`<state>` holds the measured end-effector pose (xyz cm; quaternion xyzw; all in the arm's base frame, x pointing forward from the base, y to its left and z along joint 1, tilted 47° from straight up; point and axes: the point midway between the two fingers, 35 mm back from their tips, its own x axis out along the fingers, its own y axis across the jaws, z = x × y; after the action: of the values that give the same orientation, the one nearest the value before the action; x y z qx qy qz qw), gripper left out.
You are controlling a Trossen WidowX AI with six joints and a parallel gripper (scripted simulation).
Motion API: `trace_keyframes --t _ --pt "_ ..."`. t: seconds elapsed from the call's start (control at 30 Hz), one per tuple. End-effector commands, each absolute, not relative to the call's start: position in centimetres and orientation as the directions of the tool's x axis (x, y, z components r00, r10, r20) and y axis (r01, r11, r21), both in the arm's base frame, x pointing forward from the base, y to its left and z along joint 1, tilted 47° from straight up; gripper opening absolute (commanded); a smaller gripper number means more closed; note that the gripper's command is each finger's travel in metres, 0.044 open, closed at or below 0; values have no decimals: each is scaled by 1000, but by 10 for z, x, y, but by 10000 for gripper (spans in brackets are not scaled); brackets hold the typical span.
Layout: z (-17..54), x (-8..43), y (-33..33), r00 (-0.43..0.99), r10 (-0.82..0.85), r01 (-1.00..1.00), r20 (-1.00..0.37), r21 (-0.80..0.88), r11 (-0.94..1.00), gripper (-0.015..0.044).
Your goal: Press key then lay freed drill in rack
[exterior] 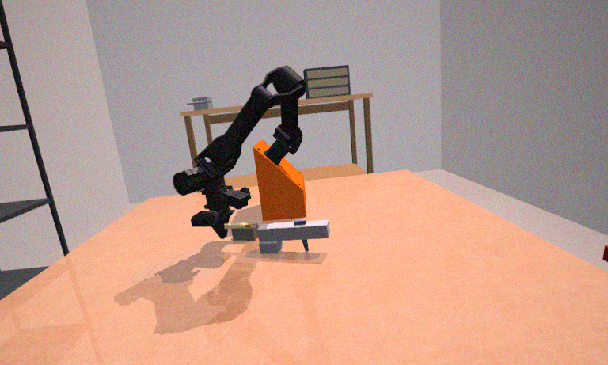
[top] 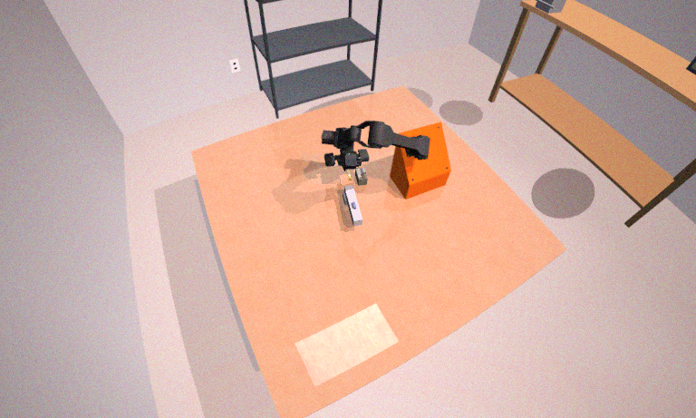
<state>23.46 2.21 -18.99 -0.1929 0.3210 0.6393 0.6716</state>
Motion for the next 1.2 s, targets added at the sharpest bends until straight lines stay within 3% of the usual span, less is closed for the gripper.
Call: trace_keyframes --t 0.0,1.17 --pt "-188 236 20 -20 731 -984 -682 145 108 0" --pt "-183 236 15 -20 731 -984 -682 144 108 0"
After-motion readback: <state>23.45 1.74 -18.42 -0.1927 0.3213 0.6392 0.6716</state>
